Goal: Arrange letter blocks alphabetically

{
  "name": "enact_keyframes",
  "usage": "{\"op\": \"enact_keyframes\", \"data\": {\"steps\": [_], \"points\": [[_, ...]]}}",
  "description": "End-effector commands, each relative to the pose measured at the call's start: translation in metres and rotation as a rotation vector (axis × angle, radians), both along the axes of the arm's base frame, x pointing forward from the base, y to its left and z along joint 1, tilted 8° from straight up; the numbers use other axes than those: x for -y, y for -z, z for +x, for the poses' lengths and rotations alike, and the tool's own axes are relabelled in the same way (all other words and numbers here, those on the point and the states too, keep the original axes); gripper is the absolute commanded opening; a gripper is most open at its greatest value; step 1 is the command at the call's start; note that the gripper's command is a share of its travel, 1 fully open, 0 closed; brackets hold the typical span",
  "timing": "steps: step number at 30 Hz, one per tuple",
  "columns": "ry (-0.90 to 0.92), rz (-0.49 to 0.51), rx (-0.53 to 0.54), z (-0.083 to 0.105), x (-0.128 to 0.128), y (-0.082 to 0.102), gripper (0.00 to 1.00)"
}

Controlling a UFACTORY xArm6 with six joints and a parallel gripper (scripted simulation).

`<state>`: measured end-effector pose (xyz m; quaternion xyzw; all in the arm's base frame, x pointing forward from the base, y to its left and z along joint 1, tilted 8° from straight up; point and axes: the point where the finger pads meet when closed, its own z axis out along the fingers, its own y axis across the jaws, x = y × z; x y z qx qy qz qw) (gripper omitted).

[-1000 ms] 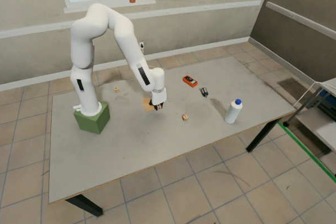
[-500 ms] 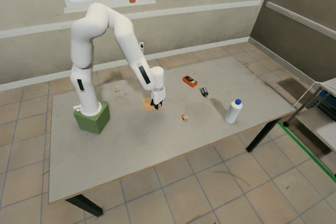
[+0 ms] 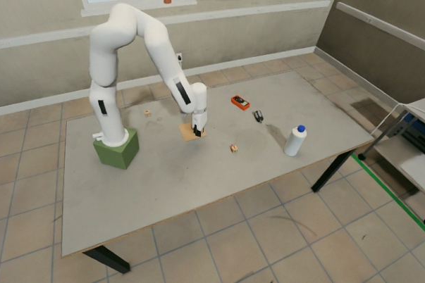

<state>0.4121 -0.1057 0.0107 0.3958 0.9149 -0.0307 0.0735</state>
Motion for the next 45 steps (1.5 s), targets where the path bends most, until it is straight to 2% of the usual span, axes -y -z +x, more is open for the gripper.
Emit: {"op": "enact_keyframes", "data": {"steps": [1, 45], "points": [[-0.139, 0.002, -0.013, 0.003, -0.004, -0.002, 0.28], [-1.132, -0.111, -0.118, 0.008, -0.036, -0.001, 0.28]]}}
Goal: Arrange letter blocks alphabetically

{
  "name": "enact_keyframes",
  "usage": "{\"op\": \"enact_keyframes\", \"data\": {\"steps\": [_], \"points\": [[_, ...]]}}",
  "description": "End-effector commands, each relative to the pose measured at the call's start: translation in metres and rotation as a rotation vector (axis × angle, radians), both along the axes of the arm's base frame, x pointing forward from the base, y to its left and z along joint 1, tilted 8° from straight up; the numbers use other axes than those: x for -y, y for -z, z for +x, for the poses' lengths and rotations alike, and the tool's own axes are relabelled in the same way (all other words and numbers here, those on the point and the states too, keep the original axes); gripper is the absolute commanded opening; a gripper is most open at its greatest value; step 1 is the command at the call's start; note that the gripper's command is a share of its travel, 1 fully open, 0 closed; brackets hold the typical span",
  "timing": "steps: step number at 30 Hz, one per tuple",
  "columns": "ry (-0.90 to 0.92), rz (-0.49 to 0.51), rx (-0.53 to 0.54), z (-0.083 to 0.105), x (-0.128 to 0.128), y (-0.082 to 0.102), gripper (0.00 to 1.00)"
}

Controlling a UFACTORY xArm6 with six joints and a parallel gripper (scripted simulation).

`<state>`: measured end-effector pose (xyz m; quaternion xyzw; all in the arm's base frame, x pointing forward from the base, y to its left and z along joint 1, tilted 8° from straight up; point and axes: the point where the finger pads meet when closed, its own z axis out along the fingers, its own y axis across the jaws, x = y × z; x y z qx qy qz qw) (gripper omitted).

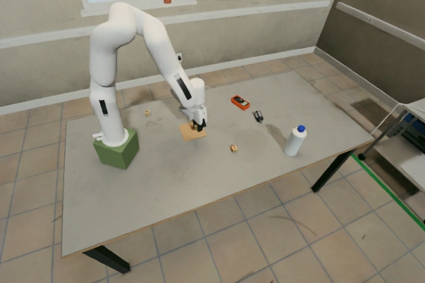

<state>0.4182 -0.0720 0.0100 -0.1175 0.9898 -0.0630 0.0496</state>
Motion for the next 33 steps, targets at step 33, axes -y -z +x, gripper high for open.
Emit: {"op": "enact_keyframes", "data": {"steps": [33], "points": [[-0.871, -0.083, -0.091, 0.004, -0.028, 0.000, 0.28]]}}
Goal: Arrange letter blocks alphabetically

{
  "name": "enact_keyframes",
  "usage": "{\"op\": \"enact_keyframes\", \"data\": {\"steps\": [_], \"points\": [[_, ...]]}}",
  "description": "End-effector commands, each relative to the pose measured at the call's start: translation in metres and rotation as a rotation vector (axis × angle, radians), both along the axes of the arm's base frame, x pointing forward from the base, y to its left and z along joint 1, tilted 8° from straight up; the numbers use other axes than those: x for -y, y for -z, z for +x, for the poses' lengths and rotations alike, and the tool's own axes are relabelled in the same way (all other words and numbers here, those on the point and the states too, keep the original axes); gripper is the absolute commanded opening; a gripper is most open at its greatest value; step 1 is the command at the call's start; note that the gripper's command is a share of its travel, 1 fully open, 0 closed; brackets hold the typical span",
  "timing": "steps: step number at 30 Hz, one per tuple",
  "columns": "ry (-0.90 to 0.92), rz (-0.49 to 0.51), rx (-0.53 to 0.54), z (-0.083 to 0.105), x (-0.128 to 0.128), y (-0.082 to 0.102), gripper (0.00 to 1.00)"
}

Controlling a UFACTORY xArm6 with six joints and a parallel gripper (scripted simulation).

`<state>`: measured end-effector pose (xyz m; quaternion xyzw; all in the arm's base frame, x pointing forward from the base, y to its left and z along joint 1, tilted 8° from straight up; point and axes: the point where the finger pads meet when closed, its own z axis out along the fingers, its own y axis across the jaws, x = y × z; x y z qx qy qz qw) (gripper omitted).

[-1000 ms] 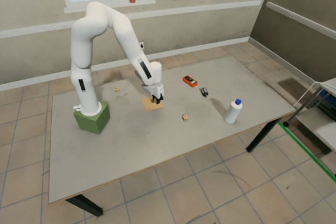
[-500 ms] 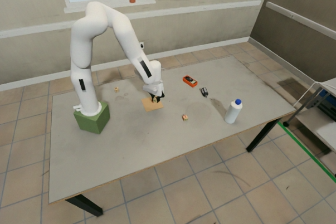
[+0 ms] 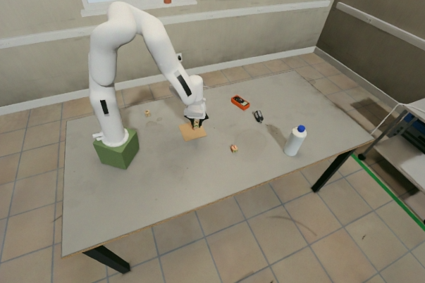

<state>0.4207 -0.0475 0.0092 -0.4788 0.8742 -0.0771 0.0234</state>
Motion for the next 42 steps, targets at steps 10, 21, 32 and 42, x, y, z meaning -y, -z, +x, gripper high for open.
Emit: {"op": "enact_keyframes", "data": {"steps": [10, 21, 32, 42], "points": [[-0.337, -0.022, -0.037, 0.002, -0.011, -0.001, 0.28], [-0.546, -0.046, -0.058, 0.003, -0.018, -0.001, 0.28], [-0.617, -0.055, -0.066, 0.003, -0.020, -0.001, 0.28], [-0.617, -0.055, -0.066, 0.003, -0.020, -0.001, 0.28]]}}
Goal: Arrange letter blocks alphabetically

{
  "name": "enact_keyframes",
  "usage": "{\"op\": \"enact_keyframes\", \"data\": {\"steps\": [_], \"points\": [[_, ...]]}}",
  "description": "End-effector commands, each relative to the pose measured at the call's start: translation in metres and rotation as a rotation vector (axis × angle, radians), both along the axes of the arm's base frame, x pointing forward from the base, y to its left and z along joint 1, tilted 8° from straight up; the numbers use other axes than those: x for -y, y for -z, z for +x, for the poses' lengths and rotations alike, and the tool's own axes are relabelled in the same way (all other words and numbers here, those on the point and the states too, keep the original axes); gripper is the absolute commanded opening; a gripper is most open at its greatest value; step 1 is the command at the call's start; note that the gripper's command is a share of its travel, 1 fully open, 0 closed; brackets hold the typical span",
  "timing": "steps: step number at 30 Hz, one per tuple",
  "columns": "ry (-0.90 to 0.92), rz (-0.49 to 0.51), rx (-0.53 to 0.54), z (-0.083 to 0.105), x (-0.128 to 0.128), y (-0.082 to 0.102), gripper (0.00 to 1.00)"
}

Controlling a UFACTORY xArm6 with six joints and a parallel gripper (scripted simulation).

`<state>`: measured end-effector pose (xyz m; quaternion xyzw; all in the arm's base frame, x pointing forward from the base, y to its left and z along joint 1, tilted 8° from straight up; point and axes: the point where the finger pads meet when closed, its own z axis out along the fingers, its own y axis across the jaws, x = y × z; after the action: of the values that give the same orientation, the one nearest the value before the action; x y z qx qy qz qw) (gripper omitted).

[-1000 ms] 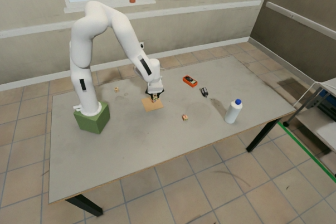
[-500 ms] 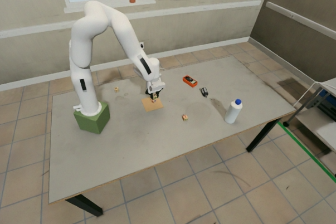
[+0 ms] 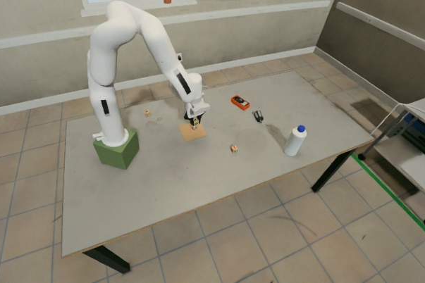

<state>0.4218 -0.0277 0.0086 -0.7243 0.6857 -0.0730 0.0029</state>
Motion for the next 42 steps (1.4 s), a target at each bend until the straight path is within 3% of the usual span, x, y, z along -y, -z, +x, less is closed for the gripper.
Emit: {"op": "enact_keyframes", "data": {"steps": [1, 11, 26, 42], "points": [[-0.001, 0.000, 0.005, 0.002, 0.000, -0.001, 0.28], [0.000, -0.002, 0.004, 0.003, 0.001, 0.012, 0.28], [0.000, -0.002, 0.003, 0.011, 0.007, 0.080, 0.28], [0.000, -0.002, 0.003, 0.012, 0.008, 0.095, 0.28]]}}
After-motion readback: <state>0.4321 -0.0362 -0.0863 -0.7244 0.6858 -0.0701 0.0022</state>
